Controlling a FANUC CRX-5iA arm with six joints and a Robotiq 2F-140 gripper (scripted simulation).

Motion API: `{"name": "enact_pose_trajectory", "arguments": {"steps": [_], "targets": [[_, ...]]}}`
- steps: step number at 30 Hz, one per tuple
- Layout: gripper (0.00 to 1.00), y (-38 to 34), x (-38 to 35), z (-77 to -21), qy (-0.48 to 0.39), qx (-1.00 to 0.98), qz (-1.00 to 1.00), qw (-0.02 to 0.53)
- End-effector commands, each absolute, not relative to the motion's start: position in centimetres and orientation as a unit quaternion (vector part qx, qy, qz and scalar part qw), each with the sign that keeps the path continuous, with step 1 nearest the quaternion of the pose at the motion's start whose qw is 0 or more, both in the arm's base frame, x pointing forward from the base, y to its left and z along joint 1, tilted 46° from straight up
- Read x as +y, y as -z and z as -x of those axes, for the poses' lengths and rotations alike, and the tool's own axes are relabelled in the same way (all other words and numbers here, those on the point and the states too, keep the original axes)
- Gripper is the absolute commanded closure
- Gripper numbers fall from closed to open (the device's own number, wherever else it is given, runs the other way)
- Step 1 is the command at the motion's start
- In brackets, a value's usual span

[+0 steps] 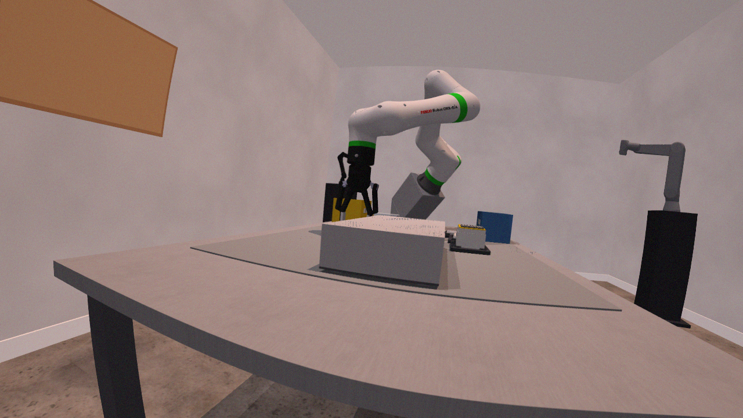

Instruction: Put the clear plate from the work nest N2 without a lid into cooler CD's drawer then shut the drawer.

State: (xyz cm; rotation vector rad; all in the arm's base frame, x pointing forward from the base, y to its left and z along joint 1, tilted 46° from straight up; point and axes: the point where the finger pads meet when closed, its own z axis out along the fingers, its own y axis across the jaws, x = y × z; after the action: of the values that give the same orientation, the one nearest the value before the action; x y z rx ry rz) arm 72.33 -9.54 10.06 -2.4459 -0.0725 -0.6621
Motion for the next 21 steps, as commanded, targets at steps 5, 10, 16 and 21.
{"name": "enact_pose_trajectory", "arguments": {"steps": [5, 10, 16, 21], "targets": [[1.00, -10.10, -9.59, -72.31, 0.249, -0.027, 0.921, 0.299], [1.00, -10.22, -9.69, -72.24, 0.249, -0.027, 0.921, 0.299], [1.00, -10.36, -9.80, -72.15, 0.249, -0.027, 0.921, 0.299], [1.00, -10.45, -9.87, -72.09, 0.249, -0.027, 0.921, 0.299]]}}
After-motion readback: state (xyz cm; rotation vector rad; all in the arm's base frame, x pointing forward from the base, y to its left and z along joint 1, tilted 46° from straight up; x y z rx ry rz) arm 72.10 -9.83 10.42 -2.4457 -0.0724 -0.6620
